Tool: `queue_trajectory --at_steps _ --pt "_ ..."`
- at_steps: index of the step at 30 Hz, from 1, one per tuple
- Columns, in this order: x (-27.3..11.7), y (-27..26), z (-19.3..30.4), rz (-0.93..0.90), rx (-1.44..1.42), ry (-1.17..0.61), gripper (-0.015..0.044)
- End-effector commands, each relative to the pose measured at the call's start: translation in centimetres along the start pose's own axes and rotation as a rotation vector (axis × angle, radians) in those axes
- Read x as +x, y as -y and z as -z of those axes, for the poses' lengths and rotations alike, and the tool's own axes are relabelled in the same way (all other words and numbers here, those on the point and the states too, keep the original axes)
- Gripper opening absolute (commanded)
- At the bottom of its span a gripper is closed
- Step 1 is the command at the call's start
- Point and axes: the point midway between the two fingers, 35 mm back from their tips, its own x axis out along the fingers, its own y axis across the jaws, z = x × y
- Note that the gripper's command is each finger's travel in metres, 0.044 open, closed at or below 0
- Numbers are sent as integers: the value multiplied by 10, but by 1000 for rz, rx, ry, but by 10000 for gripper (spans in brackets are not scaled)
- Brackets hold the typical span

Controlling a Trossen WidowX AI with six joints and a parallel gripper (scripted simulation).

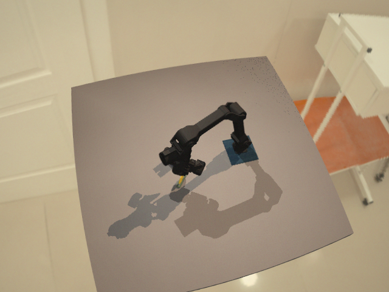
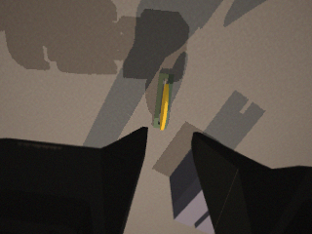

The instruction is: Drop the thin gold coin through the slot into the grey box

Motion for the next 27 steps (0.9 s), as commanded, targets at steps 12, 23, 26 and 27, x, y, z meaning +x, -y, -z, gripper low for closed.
queue_trajectory --at_steps 12,23,26,27 --pt "34 0 0 -13 11 -12 161" --pt "52 1 0 -13 11 -12 161" --pt "57 1 -1 -13 11 -12 161" --pt "59 1 -1 -13 11 -12 161"
